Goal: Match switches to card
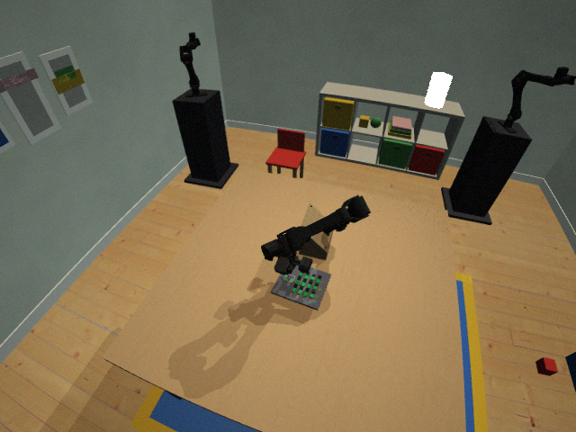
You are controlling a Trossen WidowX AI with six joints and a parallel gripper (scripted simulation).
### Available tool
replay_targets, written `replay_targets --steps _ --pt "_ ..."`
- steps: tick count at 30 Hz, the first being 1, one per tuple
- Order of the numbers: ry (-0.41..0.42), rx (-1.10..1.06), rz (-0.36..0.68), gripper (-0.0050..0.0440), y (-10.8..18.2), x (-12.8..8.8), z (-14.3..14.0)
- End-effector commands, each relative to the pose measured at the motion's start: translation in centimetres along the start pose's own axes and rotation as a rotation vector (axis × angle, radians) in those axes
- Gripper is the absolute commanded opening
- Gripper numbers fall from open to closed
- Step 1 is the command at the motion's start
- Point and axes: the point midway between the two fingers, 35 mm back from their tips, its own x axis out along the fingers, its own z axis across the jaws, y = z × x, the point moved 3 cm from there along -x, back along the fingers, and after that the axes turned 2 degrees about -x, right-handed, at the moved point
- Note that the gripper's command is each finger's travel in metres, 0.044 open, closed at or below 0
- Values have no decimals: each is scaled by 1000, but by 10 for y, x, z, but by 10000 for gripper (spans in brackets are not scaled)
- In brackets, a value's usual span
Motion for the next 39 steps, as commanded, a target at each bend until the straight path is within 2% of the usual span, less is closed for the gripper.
replay_targets --steps 1,13,15,18,22,24,28,34,37,39 --pt "-5 5 -3 0 0 1 0" --pt "-5 5 -3 0 0 1 0" --pt "-5 5 -3 0 -3 -6 0" --pt "-5 5 -3 0 -10 -28 0" --pt "-5 5 -3 0 -11 -29 0" --pt "-3 5 -3 0 -17 -31 11" --pt "-4 5 -3 0 -41 -39 72" --pt "-5 5 -4 0 -42 -38 75" --pt "-3 5 -23 0 -41 -12 75" --pt "-3 5 -23 0 -41 -12 75"
